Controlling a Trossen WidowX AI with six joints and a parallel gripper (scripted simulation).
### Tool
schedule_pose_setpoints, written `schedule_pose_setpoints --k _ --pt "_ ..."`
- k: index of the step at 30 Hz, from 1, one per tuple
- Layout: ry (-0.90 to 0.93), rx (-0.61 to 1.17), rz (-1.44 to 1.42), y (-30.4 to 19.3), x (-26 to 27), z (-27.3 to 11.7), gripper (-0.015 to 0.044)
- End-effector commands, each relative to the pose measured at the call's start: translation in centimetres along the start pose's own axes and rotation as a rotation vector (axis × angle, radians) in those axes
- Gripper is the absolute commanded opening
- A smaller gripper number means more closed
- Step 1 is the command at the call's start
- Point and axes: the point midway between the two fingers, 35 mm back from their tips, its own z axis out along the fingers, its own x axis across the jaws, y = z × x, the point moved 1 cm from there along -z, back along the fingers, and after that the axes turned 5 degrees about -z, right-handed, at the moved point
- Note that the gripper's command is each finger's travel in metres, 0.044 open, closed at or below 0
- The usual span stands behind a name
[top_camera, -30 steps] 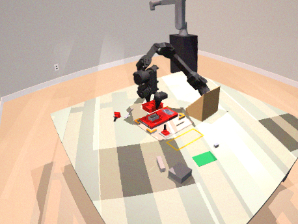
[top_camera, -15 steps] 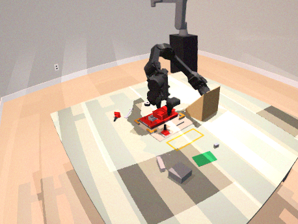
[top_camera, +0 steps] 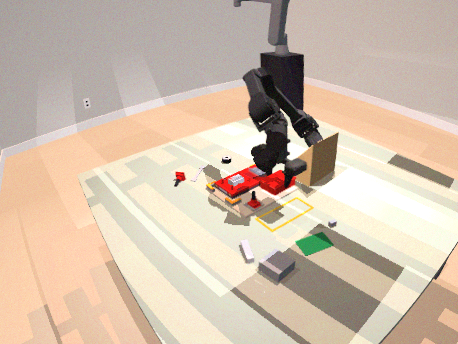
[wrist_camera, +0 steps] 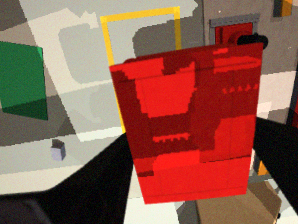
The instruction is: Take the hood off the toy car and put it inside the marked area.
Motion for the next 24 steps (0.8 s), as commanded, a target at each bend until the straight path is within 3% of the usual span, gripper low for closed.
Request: schedule_pose_setpoints --k 1,24 --pt "-0.002 -0.006 0.011 -0.4 2.3 -0.1 0.0000" --pt "-0.006 -0.007 0.013 -0.6 3.3 1.6 0.0000"
